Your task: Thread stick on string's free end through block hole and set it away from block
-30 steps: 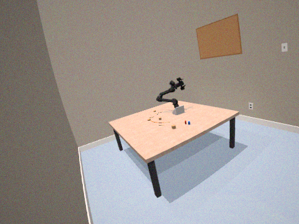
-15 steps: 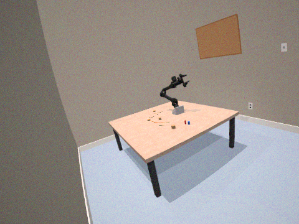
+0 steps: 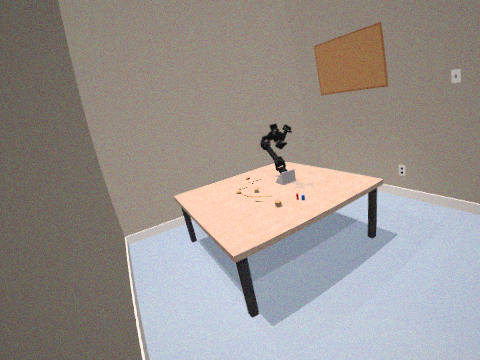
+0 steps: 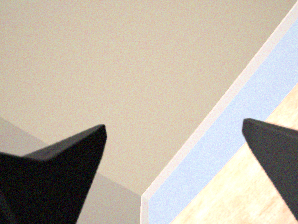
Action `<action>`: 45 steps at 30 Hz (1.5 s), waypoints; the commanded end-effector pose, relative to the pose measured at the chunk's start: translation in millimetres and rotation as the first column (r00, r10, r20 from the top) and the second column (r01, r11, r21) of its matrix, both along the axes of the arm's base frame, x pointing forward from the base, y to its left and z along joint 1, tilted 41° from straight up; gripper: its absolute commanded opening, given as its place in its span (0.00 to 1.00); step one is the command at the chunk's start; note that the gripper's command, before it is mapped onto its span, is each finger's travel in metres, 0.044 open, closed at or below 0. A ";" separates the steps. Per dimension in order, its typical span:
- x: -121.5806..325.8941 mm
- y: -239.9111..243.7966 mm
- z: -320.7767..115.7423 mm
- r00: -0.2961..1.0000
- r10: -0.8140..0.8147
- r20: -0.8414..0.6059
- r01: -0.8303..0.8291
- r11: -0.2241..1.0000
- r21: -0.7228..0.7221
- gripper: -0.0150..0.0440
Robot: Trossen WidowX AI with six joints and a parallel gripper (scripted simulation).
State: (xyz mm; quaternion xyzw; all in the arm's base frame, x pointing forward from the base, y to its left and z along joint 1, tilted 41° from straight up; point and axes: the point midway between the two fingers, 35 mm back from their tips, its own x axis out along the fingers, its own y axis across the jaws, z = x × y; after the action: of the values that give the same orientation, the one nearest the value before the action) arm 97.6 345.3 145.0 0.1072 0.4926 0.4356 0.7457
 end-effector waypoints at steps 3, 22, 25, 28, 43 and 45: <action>86.9 -42.5 -46.3 0.972 0.012 0.234 0.068 0.942 -0.329 1.00; 203.4 -247.4 -119.9 0.881 0.459 -0.114 -0.218 0.180 -0.959 1.00; 206.9 -283.4 -124.9 0.826 0.488 -0.282 -0.341 0.035 -0.939 1.00; 207.1 -318.5 -128.4 0.742 0.495 -0.452 -0.472 -0.093 -0.876 1.00; 203.8 -359.2 -130.5 0.592 0.487 -0.642 -0.626 -0.224 -0.747 1.00; 203.8 -359.2 -130.5 0.592 0.487 -0.642 -0.626 -0.224 -0.747 1.00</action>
State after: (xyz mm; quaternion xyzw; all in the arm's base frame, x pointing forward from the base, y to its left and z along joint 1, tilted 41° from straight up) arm 301.0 -11.8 14.8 -0.6064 0.6726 0.2811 0.3177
